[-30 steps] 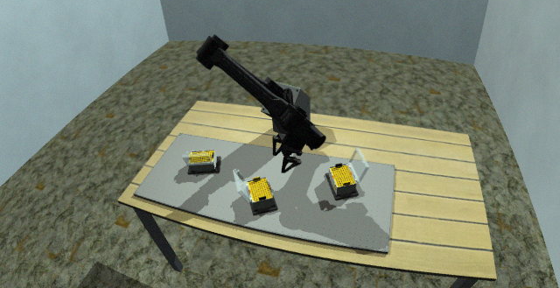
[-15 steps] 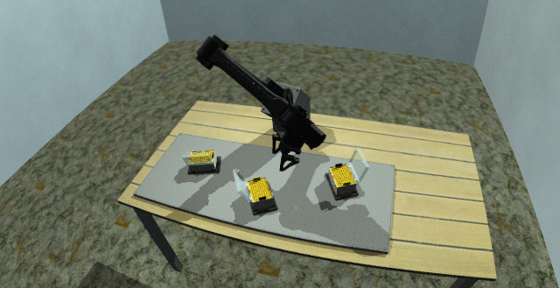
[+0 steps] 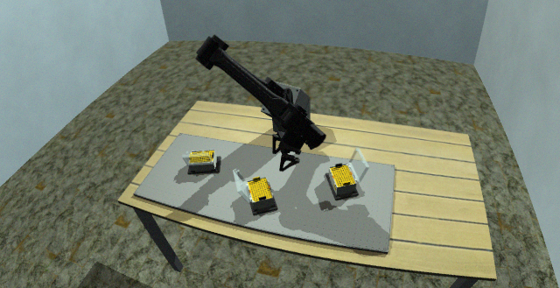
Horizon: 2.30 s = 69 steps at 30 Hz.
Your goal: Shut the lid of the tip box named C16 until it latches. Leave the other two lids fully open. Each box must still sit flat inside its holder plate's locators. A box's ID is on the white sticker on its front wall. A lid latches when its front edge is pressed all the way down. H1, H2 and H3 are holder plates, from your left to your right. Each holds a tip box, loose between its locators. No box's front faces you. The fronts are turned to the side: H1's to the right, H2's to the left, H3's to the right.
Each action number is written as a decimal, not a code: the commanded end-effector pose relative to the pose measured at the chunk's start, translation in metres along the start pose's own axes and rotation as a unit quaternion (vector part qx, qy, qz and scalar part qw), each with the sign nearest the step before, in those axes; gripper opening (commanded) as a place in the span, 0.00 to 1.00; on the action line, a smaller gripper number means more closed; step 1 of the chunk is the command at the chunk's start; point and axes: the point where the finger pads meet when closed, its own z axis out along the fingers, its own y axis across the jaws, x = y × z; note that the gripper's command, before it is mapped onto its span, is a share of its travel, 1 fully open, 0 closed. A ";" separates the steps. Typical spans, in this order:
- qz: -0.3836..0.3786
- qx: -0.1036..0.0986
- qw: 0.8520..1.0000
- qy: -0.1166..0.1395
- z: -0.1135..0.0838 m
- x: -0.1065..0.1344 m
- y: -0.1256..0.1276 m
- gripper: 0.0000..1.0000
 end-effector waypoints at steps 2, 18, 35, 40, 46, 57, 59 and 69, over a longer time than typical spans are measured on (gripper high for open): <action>0.024 0.014 1.000 -0.005 -0.011 0.009 -0.021 1.00; 0.093 -0.028 0.995 -0.003 0.002 0.032 -0.006 1.00; 0.196 -0.100 0.975 -0.002 0.038 0.075 0.049 1.00; 0.196 -0.099 0.976 -0.002 0.048 0.093 0.063 1.00; 0.196 -0.098 0.976 -0.001 0.060 0.114 0.079 1.00; 0.190 -0.096 0.977 -0.003 0.068 0.126 0.089 1.00; 0.189 -0.097 0.977 -0.003 0.069 0.125 0.089 1.00; 0.188 -0.098 0.977 -0.002 0.069 0.125 0.089 1.00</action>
